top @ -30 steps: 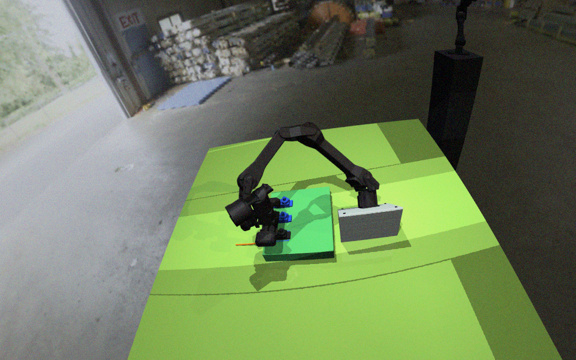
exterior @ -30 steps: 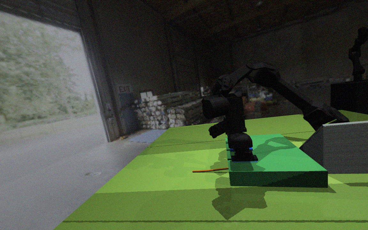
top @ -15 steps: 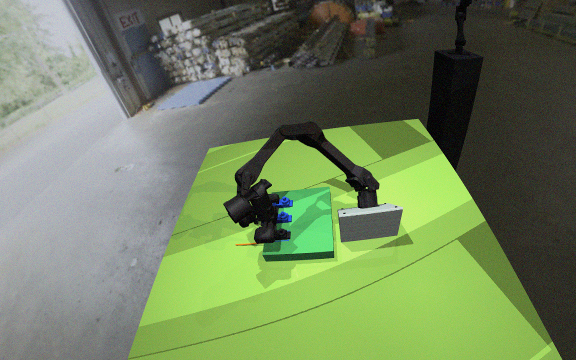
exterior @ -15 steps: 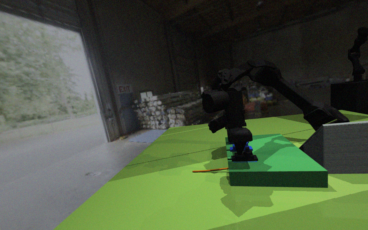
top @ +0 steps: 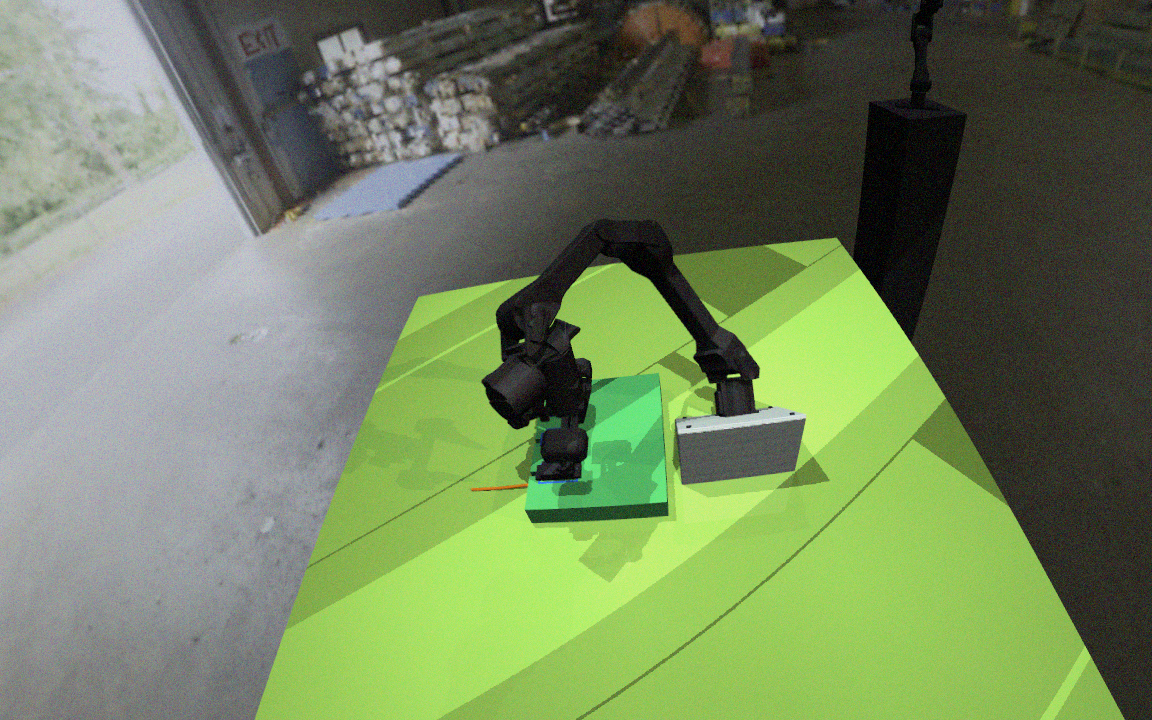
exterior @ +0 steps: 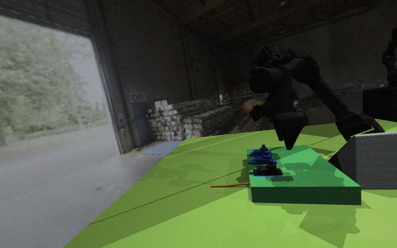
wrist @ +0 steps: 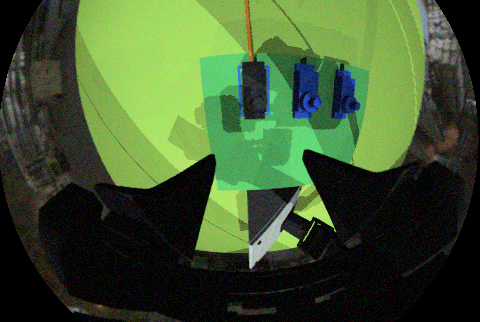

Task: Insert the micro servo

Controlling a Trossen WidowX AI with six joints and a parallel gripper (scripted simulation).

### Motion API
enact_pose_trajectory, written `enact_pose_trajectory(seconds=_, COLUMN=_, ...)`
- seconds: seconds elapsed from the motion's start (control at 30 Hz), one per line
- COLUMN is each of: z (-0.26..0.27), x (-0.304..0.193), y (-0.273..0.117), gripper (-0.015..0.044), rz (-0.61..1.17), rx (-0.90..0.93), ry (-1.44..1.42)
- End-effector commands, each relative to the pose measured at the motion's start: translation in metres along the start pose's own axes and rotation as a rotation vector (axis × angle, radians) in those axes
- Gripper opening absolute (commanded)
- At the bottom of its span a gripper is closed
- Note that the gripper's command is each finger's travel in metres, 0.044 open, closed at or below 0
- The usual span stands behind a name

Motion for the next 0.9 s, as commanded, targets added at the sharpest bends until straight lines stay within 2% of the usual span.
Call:
enact_pose_trajectory(seconds=0.0, z=-0.006, x=-0.04, y=-0.019, gripper=0.044, rz=0.006, rx=-0.006, ry=0.0)
enact_pose_trajectory(seconds=0.23, z=-0.006, x=-0.04, y=-0.022, gripper=0.044, rz=0.003, rx=-0.002, ry=-0.002)
enact_pose_trajectory(seconds=0.47, z=-0.005, x=-0.04, y=-0.061, gripper=0.044, rz=-0.045, rx=0.053, ry=-0.04)
enact_pose_trajectory(seconds=0.87, z=-0.005, x=-0.04, y=-0.061, gripper=0.044, rz=-0.045, rx=0.053, ry=-0.04)
Point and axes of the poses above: the point midway between the two fingers, 35 mm back from their tips, its own y axis out along the fingers, its own z axis across the jaws, x = y × z, the point moved 4 cm from there along -y, back along the fingers, and after that the axes turned 4 degrees about y, right-handed, at the moved point
